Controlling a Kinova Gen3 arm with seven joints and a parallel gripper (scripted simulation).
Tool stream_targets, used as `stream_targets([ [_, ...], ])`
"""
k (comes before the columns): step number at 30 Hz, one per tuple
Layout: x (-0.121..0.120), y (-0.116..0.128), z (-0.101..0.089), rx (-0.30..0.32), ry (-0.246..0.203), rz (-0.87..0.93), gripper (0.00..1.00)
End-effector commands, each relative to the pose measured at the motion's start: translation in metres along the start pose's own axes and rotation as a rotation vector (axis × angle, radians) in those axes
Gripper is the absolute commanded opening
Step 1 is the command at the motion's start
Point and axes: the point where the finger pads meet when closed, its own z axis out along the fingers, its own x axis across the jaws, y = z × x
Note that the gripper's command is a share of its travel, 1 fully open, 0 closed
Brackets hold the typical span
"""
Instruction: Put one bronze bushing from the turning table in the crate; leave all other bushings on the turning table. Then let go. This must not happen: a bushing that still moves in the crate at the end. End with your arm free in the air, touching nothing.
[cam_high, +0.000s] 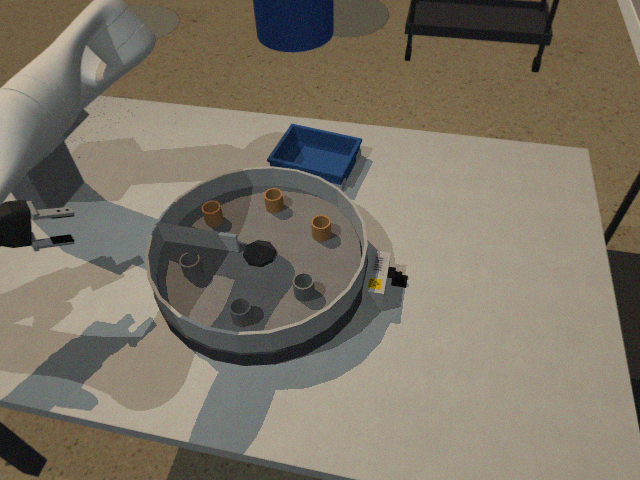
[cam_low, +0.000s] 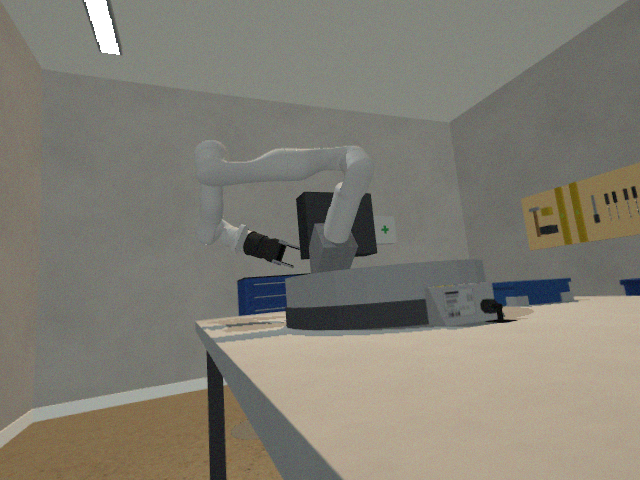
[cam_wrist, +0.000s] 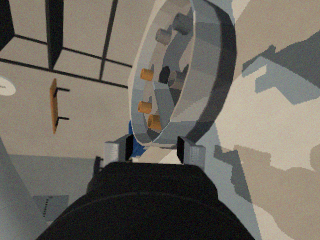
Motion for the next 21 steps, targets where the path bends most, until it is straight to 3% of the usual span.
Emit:
stream_targets([
  [1, 0.000, 0.000, 0.000, 0.000, 0.001, 0.000, 1.00],
  [17, 0.000, 0.000, 0.000, 0.000, 0.001, 0.000, 1.00],
  [21, -0.033, -0.008, 0.028, 0.000, 0.001, 0.000, 1.00],
])
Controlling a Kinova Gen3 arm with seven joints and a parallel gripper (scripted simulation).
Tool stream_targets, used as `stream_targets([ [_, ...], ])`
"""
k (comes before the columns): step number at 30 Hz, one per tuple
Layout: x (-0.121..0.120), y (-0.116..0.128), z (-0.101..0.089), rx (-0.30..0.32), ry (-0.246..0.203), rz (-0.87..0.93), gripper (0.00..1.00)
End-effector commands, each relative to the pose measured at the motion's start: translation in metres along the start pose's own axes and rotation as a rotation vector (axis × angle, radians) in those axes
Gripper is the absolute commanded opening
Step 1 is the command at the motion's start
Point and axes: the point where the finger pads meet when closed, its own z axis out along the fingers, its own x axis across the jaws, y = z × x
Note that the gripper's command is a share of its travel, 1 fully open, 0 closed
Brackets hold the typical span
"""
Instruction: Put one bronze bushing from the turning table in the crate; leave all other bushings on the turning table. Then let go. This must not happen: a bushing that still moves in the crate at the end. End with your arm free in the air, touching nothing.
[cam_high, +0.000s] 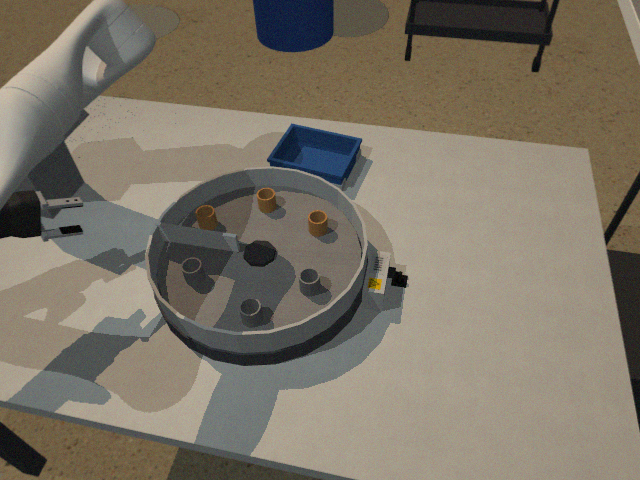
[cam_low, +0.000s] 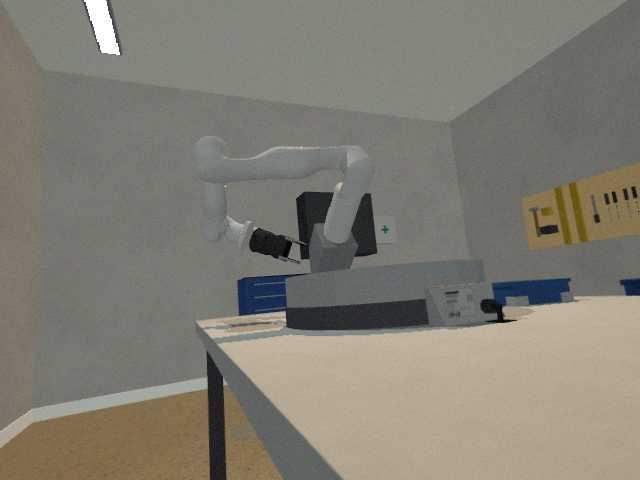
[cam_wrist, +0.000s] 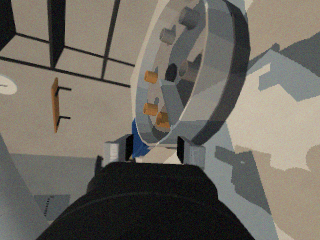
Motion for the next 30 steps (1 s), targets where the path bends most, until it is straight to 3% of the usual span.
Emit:
stream_targets([
  [1, -0.024, -0.013, 0.019, 0.003, 0.006, 0.003, 1.00],
  [13, -0.024, -0.013, 0.019, 0.003, 0.006, 0.003, 1.00],
  [18, -0.064, -0.023, 0.054, 0.004, 0.005, 0.004, 1.00],
  [30, -0.064, -0.023, 0.054, 0.004, 0.005, 0.004, 1.00],
])
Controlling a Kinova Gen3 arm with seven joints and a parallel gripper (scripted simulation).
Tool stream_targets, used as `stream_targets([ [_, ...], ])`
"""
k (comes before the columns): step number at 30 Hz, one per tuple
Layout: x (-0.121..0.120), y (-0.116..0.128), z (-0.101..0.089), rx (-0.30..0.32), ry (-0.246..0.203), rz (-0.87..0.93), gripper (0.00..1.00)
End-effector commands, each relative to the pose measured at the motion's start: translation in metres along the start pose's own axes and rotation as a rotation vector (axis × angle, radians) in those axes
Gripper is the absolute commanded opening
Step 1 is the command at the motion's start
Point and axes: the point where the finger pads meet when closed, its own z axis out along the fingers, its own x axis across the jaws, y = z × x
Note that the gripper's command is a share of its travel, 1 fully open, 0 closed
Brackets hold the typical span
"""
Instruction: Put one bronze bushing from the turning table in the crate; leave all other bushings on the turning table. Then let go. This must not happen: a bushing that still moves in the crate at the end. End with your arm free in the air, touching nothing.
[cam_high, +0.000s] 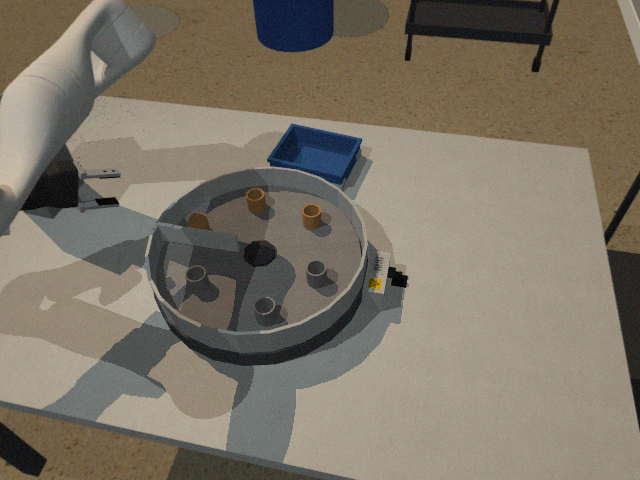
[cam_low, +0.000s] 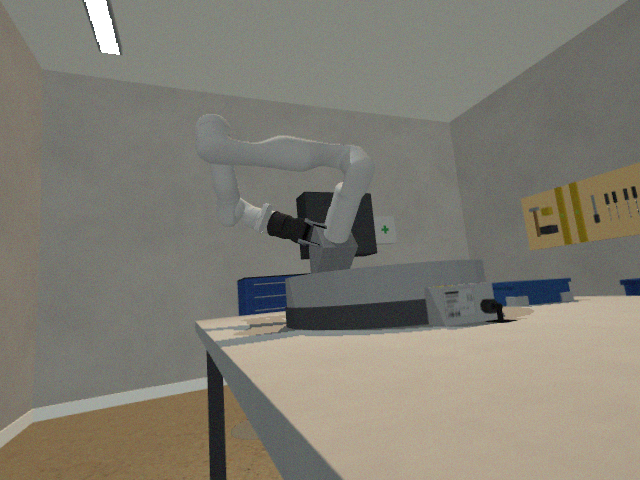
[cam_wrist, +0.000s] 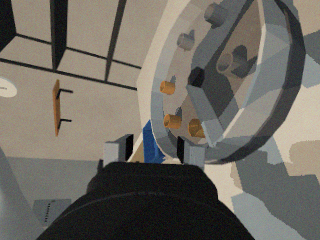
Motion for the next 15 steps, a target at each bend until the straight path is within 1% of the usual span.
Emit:
stream_targets([
  [1, -0.008, -0.002, 0.007, 0.000, 0.001, 0.000, 1.00],
  [5, -0.041, -0.010, 0.035, 0.000, 0.001, 0.000, 1.00],
  [15, -0.041, -0.010, 0.035, 0.000, 0.001, 0.000, 1.00],
])
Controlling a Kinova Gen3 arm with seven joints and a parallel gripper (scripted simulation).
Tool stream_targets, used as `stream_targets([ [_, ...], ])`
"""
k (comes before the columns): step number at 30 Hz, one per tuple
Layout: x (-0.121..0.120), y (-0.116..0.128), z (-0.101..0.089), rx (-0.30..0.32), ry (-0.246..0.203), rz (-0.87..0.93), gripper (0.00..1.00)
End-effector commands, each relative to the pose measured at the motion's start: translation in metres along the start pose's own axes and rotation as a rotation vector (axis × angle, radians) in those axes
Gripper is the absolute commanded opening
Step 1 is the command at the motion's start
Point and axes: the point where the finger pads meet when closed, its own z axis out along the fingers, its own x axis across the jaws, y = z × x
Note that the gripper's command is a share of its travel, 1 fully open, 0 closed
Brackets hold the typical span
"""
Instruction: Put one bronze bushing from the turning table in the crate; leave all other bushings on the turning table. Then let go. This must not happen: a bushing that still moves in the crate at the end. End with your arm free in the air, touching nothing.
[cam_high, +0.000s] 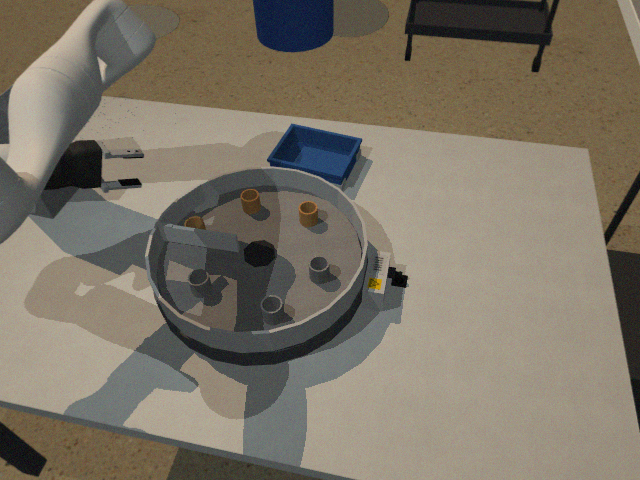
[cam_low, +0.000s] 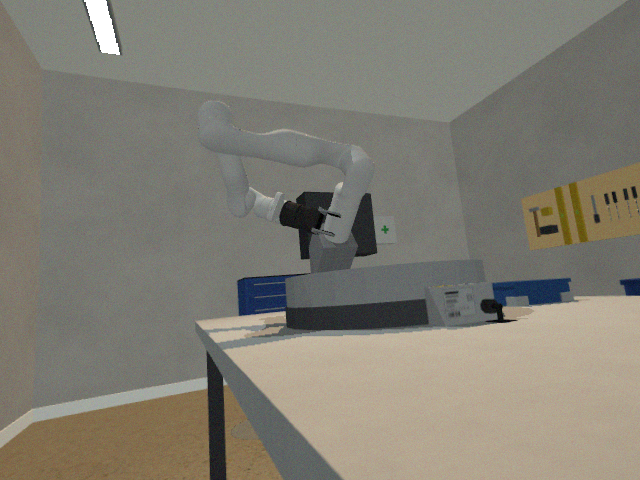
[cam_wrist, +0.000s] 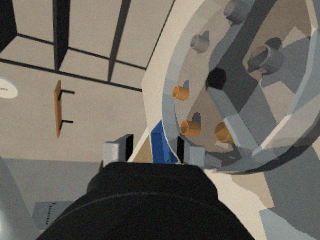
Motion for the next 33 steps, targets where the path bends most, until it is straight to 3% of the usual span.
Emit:
stream_targets([
  [1, 0.000, 0.000, 0.000, -0.002, 0.001, -0.002, 1.00],
  [2, 0.000, 0.000, 0.000, -0.002, 0.001, -0.002, 1.00],
  [7, -0.041, -0.010, 0.035, 0.000, 0.001, -0.001, 1.00],
  [19, -0.041, -0.010, 0.035, 0.000, 0.001, -0.001, 1.00],
  [24, -0.081, -0.020, 0.070, 0.001, 0.001, 0.000, 1.00],
  [33, -0.081, -0.020, 0.070, 0.001, 0.001, 0.000, 1.00],
])
